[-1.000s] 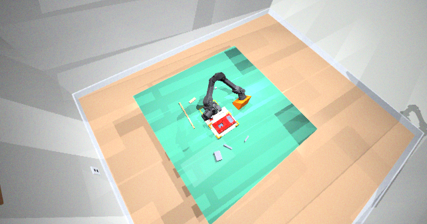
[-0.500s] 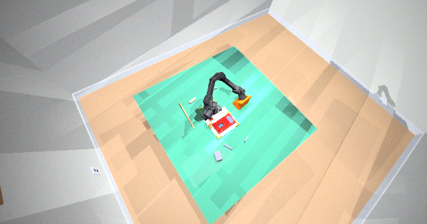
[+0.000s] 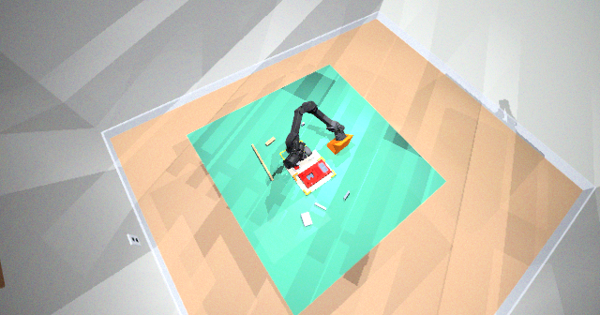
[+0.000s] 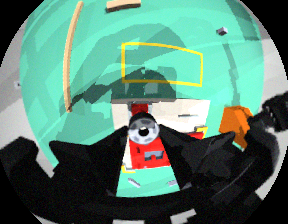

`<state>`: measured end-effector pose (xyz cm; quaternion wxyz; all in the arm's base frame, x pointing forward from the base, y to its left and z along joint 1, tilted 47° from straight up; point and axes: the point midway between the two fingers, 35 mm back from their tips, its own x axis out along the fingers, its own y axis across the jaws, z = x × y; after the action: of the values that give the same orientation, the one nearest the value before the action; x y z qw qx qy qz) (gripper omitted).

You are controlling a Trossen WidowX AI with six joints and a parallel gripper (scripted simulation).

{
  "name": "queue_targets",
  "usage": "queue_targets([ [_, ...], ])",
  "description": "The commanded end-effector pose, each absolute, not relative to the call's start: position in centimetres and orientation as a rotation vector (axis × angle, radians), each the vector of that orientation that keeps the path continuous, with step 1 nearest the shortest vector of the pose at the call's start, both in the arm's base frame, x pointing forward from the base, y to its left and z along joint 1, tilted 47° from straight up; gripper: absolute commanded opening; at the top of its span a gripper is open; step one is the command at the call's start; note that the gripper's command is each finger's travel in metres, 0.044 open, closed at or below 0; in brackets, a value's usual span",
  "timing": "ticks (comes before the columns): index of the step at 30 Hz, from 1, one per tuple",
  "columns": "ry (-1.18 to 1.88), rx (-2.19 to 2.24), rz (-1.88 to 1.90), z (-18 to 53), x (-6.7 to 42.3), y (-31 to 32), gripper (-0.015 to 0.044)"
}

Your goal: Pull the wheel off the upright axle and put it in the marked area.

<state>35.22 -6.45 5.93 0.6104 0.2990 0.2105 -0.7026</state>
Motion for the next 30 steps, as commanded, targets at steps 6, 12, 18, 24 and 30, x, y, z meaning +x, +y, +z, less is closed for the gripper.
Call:
queue_targets([
  [6, 0.483, 0.701, -1.619, 7.1, 35.4, -5.3, 0.0],
  [12, 0.484, 0.7, -1.619, 8.5, 35.3, -3.7, 0.0],
  [18, 0.488, 0.692, -1.621, 9.3, 34.4, -5.1, 0.0],
  [24, 0.488, 0.693, -1.621, 11.0, 33.1, -6.3, 0.0],
  [30, 0.488, 0.694, -1.621, 12.6, 31.7, -7.4, 0.0],
])
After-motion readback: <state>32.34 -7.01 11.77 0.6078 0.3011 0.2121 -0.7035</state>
